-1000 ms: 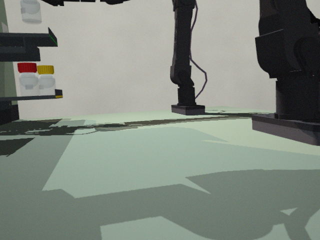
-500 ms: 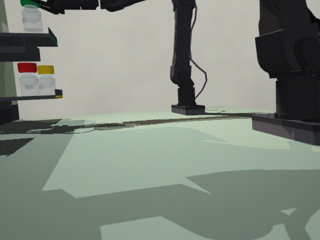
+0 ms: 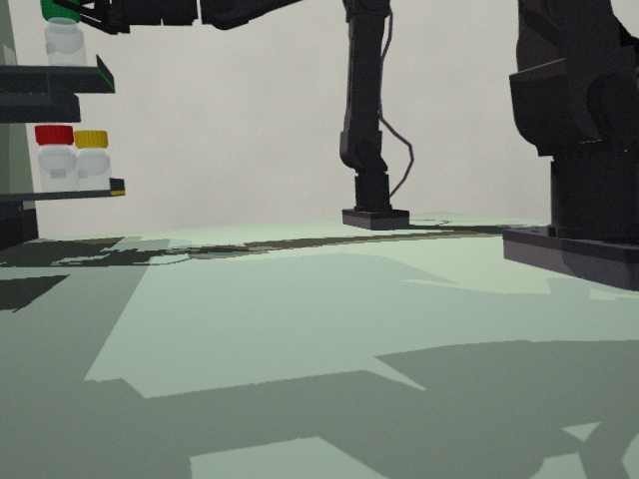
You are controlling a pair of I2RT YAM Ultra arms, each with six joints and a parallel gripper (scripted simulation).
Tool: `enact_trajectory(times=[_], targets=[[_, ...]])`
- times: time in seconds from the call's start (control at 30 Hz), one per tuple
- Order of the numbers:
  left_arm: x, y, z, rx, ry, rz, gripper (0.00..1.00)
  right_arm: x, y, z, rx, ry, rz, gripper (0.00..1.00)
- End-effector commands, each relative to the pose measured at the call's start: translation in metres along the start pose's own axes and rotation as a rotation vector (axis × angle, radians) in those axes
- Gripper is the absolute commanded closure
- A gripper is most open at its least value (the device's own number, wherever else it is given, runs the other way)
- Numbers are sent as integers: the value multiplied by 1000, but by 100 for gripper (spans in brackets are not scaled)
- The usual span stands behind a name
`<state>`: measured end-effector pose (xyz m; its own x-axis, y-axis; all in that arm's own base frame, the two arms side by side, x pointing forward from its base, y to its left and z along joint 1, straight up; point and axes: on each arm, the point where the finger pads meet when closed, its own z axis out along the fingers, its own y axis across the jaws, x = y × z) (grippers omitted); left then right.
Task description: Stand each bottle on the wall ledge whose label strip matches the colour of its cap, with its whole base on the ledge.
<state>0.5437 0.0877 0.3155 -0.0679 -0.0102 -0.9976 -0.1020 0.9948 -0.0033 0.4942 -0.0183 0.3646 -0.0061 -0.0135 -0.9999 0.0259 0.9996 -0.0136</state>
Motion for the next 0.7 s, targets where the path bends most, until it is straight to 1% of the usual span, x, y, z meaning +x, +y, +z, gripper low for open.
enact_trajectory(times=[0.0,0.13,0.33,0.37,0.43,0.5,0.57,0.67], targets=[[-57,-2,-9,7,-90,5,48,-14,5,-6,-10,-50,0,30],[-85,-2,-12,7,-90,5,48,-6,5,-11,-9,-22,0,30],[-90,-2,-12,6,-94,6,48,-2,1,-24,-2,-10,0,30],[-96,-1,-13,4,-111,7,48,-4,2,-25,-3,-18,0,30],[-99,-1,-13,3,-116,7,48,-1,-4,-30,-2,-8,3,30],[-99,-1,-13,3,-116,7,48,-1,-4,-30,-2,-8,3,30],[-103,-1,-14,2,-131,9,48,-1,-4,-39,-2,-7,3,30],[-107,0,-17,-1,-142,10,48,0,-4,-68,-1,-7,3,30]])
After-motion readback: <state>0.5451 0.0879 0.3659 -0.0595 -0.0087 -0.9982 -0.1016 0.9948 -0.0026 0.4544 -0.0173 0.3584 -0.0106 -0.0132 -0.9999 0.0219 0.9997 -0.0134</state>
